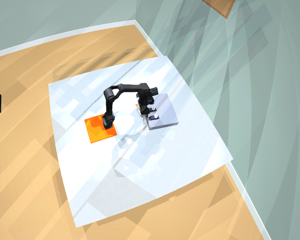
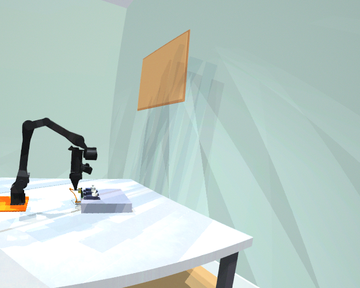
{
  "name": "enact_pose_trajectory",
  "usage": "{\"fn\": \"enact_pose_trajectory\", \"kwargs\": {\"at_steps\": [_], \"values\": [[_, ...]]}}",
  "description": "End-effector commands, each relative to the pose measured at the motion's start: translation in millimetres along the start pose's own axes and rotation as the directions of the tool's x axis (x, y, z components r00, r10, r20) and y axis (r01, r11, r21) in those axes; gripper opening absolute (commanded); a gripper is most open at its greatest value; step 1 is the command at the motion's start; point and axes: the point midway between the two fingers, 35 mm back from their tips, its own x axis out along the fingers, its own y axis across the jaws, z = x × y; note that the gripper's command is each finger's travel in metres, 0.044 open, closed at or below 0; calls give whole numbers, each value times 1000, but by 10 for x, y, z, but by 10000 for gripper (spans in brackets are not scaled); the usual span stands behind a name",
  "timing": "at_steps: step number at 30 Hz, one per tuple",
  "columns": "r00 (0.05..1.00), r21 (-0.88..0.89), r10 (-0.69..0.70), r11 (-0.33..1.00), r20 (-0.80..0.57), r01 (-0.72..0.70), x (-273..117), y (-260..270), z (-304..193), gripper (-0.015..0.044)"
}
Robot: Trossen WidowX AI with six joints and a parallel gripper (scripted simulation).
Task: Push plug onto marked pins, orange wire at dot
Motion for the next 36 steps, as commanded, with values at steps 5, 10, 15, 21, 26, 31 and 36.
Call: {"fn": "enact_pose_trajectory", "kwargs": {"at_steps": [5,10,15,21,26,31,36], "values": [[1000,-2,-4,1000,8,4,-18,-13,77,0],[1000,-2,-3,1000,8,3,0,-1,67,52],[1000,-2,-3,1000,8,3,31,14,29,184],[1000,-2,-3,1000,8,3,-242,19,45,341],[1000,-2,-3,1000,8,3,-570,17,26,440],[1000,-2,-3,1000,8,3,-570,17,26,440],[1000,-2,-3,1000,8,3,-570,17,26,440]]}}
